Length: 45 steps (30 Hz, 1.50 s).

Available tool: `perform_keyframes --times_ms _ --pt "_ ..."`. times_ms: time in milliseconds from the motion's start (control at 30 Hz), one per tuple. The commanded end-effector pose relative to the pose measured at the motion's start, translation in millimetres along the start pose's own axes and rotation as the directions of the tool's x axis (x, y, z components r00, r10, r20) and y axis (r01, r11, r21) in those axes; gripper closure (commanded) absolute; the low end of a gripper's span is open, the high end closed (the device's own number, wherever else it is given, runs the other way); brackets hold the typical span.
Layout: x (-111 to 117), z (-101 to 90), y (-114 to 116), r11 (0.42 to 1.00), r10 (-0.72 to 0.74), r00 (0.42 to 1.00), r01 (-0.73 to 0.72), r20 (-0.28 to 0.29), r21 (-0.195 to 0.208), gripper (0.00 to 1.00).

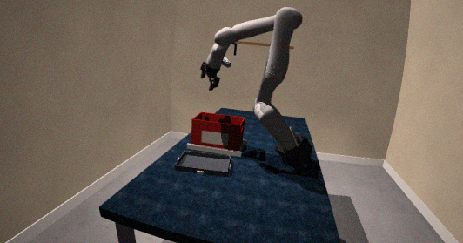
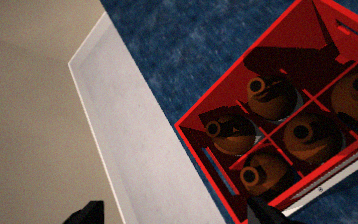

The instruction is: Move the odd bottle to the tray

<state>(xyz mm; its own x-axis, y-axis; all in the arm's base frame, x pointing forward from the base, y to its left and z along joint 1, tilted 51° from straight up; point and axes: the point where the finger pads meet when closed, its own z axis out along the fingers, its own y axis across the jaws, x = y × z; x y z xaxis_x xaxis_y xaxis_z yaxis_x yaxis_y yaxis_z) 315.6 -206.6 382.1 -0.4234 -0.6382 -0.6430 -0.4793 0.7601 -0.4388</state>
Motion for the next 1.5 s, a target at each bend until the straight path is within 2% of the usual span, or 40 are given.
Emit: perform_keyframes --times_ms 0,167,200,500,533,833,867,1167,1200,1467 --pt "-2 0.6 0 1.000 -0.003 1.000 0.003 0.004 -0.002 0.00" --pt "-2 0.6 0 1.000 -0.003 1.000 0.003 0.004 -0.002 0.00" --pt "5 5.8 -2 0.999 0.007 1.000 -0.007 0.015 -0.031 0.00" --pt "5 5.8 -2 0.999 0.007 1.000 -0.007 0.015 -0.031 0.00" --pt "12 11.5 -2 0.998 0.017 1.000 -0.016 0.025 -0.062 0.00" --pt "12 11.5 -2 0.998 0.017 1.000 -0.016 0.025 -0.062 0.00" --pt "18 17.8 -3 0.995 0.027 0.999 -0.024 0.034 -0.093 0.00" --pt "18 17.8 -3 0.995 0.027 0.999 -0.024 0.034 -0.093 0.00" --pt "25 24.6 -2 0.992 0.036 0.998 -0.031 0.043 -0.125 0.00" --pt "25 24.6 -2 0.992 0.036 0.998 -0.031 0.043 -0.125 0.00"
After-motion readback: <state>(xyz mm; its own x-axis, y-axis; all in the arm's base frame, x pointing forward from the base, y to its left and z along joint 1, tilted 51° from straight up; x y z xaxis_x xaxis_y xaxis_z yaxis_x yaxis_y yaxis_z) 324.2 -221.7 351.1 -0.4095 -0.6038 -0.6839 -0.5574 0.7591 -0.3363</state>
